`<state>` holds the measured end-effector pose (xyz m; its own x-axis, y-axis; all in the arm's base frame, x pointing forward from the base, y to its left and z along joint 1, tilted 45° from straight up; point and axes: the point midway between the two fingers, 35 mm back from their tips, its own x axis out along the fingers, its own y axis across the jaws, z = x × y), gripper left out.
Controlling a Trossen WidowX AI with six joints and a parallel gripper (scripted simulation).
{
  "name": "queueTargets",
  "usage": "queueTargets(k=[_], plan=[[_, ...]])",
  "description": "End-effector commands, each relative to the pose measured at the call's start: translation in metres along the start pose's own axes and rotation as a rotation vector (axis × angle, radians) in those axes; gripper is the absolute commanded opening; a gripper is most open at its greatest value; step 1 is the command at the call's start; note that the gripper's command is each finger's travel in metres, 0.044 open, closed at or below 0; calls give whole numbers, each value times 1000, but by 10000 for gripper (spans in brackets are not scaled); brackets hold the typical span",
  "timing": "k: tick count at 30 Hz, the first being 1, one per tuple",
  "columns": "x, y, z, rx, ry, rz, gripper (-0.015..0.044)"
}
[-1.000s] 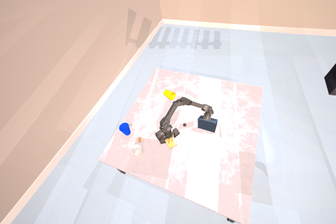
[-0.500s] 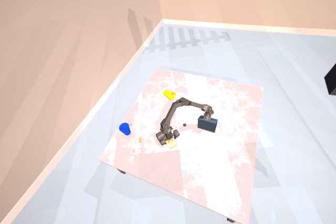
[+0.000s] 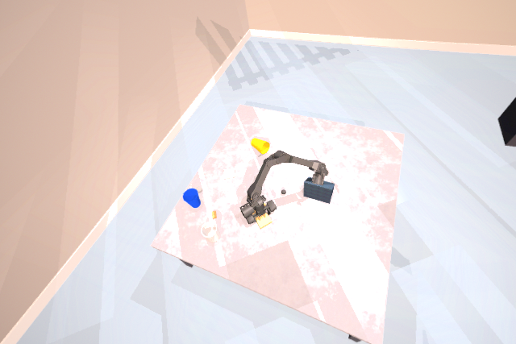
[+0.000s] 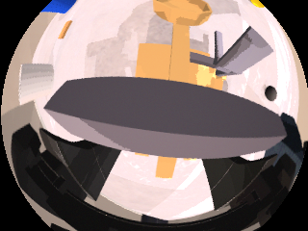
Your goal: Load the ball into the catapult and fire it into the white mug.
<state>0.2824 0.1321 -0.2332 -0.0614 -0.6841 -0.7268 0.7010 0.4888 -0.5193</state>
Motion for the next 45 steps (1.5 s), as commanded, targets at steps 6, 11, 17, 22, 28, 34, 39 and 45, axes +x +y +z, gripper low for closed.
queueTargets(k=[6,11,17,22,28,34,39,45], plan=[[-1,0,0,1,0,1,177],[-1,0,0,1,0,1,125],[-40,1,0,-2,1,1,6],[-51,0,-1,-3,1,0,0],[-50,0,0,149,1,0,0],[-50,2,0,355,0,0,0],[-49,4,1,526,-1,0,0],[-48,12,4,732,-2,1,0]])
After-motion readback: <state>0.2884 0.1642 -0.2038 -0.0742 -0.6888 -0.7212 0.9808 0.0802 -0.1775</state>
